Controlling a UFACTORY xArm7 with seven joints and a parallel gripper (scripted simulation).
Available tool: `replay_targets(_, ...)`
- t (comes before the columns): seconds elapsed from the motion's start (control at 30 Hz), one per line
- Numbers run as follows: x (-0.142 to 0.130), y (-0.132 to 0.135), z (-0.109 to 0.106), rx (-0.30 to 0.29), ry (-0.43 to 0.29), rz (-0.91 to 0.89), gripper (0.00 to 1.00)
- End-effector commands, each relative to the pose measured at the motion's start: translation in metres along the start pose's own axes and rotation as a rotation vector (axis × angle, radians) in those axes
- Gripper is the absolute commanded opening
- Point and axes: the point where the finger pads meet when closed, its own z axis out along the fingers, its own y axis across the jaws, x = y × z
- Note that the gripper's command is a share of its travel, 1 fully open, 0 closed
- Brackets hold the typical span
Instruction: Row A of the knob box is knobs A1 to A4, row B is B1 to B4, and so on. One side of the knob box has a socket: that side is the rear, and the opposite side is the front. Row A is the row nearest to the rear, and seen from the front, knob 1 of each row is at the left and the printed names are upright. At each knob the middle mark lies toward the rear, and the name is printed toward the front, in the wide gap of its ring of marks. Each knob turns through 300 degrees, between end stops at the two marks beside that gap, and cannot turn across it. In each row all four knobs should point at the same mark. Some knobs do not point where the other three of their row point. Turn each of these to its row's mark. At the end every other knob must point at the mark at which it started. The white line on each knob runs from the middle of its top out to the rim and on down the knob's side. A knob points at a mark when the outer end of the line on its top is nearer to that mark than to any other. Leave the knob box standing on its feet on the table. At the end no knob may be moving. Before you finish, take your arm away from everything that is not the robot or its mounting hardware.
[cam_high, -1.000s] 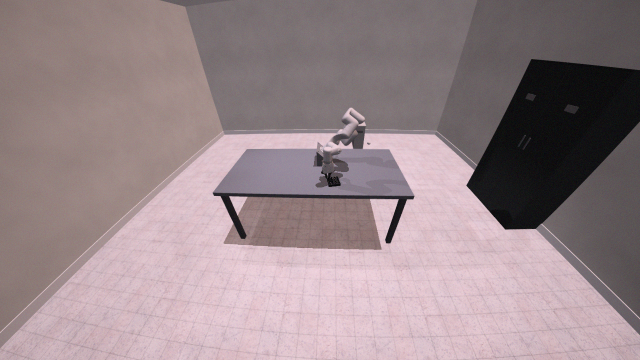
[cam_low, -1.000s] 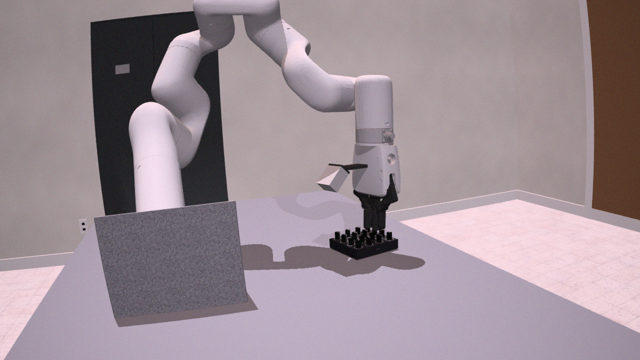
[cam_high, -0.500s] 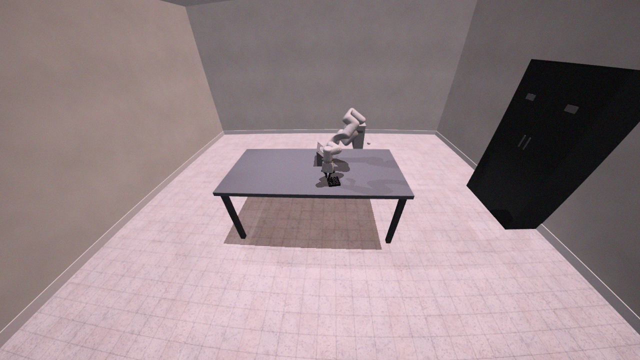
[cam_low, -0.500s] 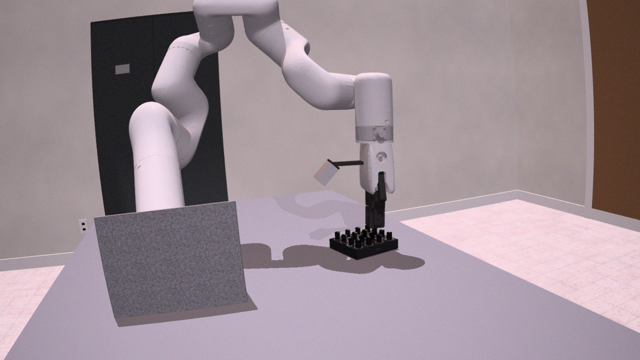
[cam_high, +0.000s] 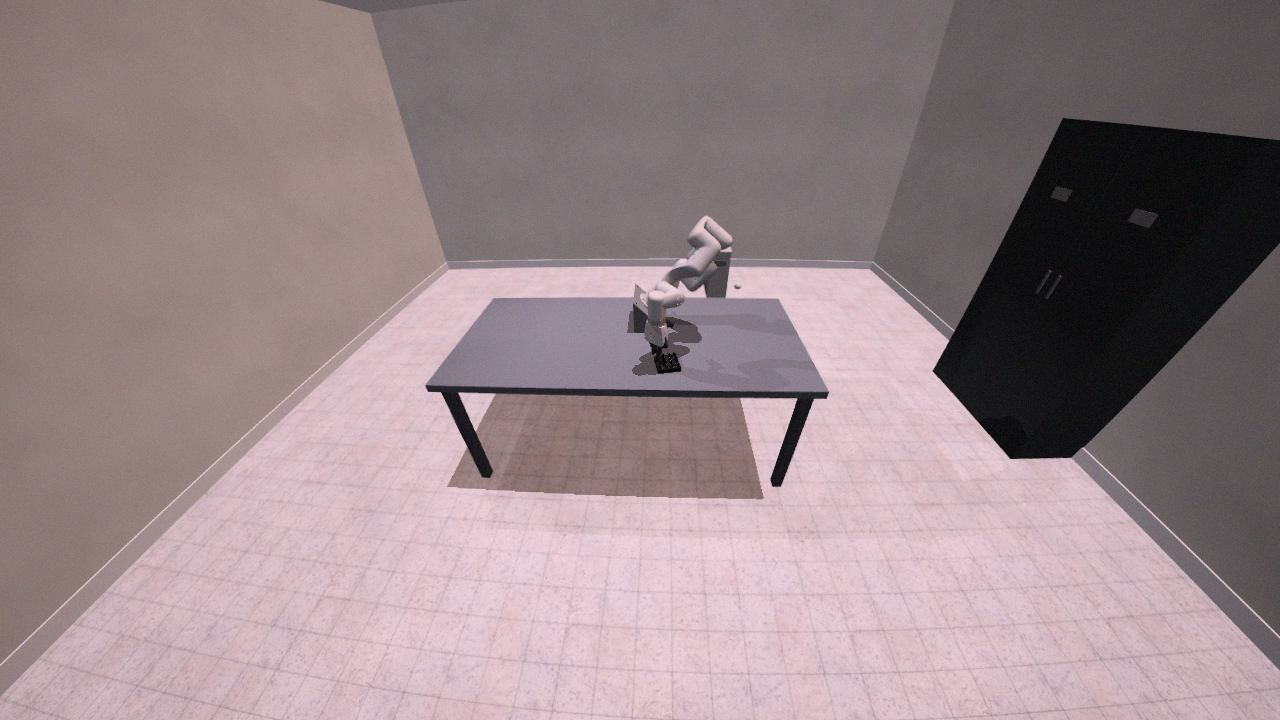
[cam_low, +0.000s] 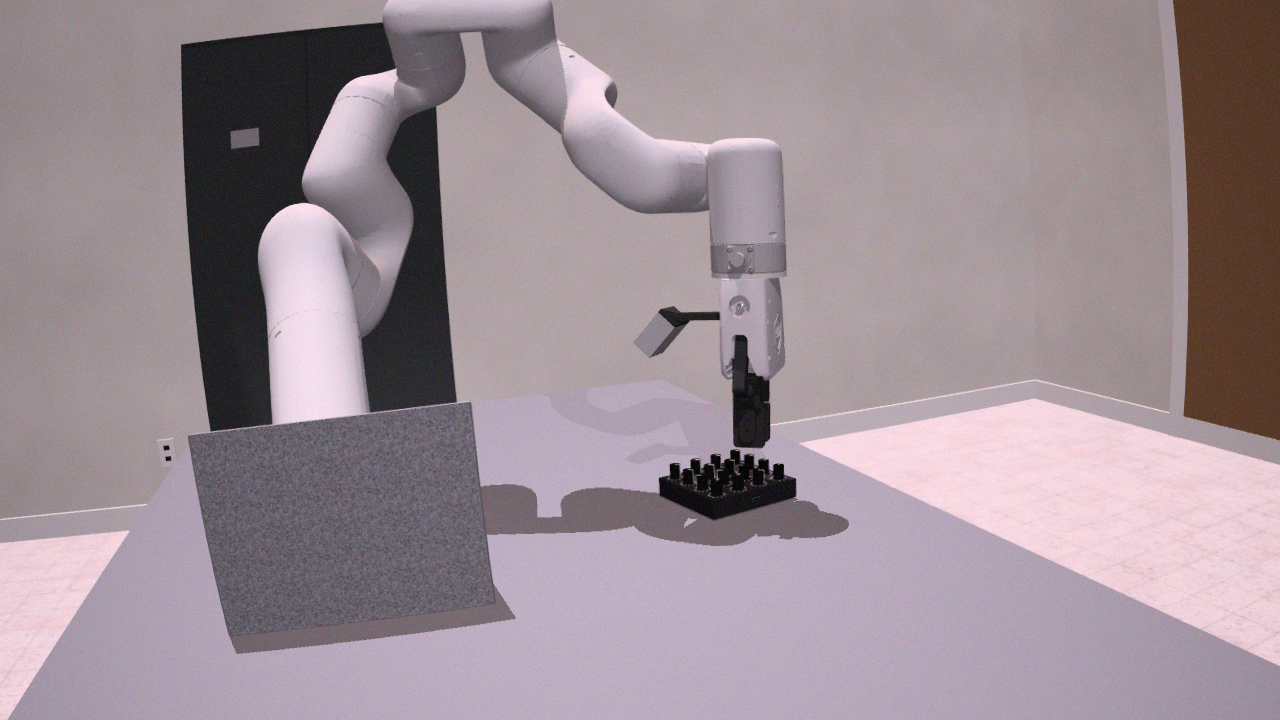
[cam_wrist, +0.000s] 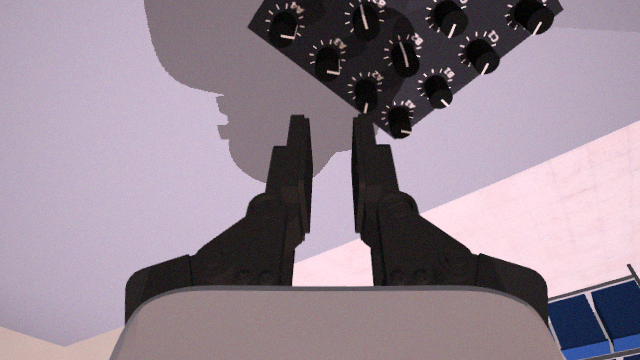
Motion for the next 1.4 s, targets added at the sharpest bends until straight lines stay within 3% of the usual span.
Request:
replay_targets(0.0, -0.002, 0.002, -0.004, 0.005, -0.005, 0.130, 0.19)
replay_targets(0.47, -0.002, 0.014, -0.014, -0.019, -0.018, 0.582, 0.19)
replay_targets(0.77, -0.002, 0.017, -0.017, -0.026, -0.019, 0.679, 0.19)
replay_targets(1.37, -0.002, 0.017, -0.017, -0.027, -0.019, 0.684, 0.19)
